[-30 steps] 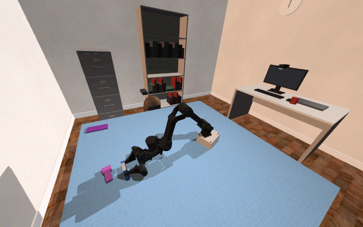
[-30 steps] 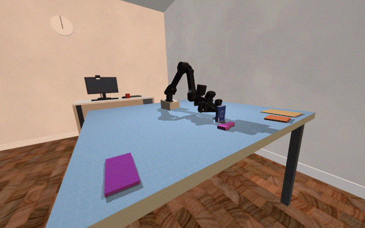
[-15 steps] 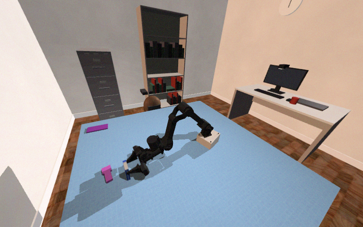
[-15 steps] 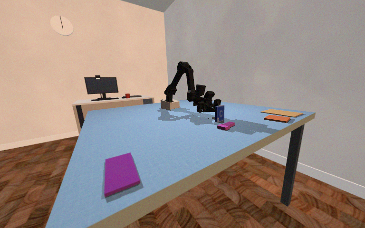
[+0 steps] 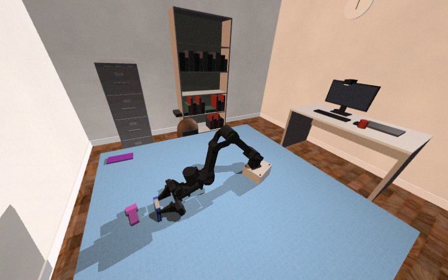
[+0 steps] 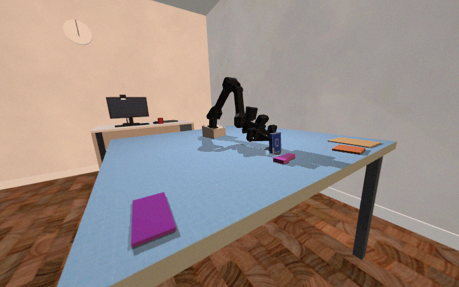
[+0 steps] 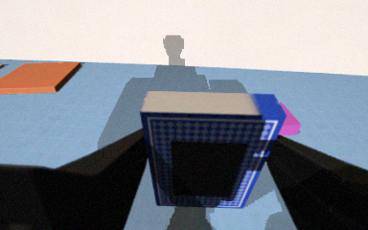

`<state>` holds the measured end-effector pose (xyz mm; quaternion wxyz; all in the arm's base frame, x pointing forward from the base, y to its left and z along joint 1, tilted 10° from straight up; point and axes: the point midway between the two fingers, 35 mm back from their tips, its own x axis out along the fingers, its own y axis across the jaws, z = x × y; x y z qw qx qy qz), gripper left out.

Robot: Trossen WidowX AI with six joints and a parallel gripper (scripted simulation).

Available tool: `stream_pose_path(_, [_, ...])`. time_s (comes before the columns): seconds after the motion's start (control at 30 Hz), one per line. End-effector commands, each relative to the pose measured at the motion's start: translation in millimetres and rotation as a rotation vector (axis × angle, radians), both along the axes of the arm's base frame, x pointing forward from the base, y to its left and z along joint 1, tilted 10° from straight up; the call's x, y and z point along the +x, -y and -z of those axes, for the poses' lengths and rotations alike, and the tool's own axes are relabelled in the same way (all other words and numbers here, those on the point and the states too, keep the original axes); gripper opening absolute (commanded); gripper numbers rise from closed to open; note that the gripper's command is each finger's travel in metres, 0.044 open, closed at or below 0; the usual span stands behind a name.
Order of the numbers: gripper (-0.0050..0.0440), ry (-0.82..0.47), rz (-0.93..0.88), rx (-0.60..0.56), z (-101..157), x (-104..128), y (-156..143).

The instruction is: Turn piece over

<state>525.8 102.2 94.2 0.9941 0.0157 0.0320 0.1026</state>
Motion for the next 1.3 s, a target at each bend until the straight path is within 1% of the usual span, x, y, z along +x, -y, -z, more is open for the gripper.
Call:
stream_pose_path(0.0, [0.0, -0.011, -0.003, 0.001, 3, -2, 0])
stream_pose_path(0.03, [0.0, -0.001, 0.0, 0.0, 3, 0, 0])
stream_pose_path(0.3, [0.0, -0.011, -0.003, 0.001, 5, -9, 2])
stream_pose_path(0.6, [0.0, 0.0, -0.002, 0.0, 5, -6, 1])
stream_pose_path(0.87, [0.0, -0.01, -0.006, 0.001, 7, -14, 3])
stream_pose_path(1.17, [0.0, 0.001, -0.004, 0.001, 7, -12, 3])
stream_pose_path(1.27, [0.0, -0.003, -0.005, 0.001, 8, -15, 4])
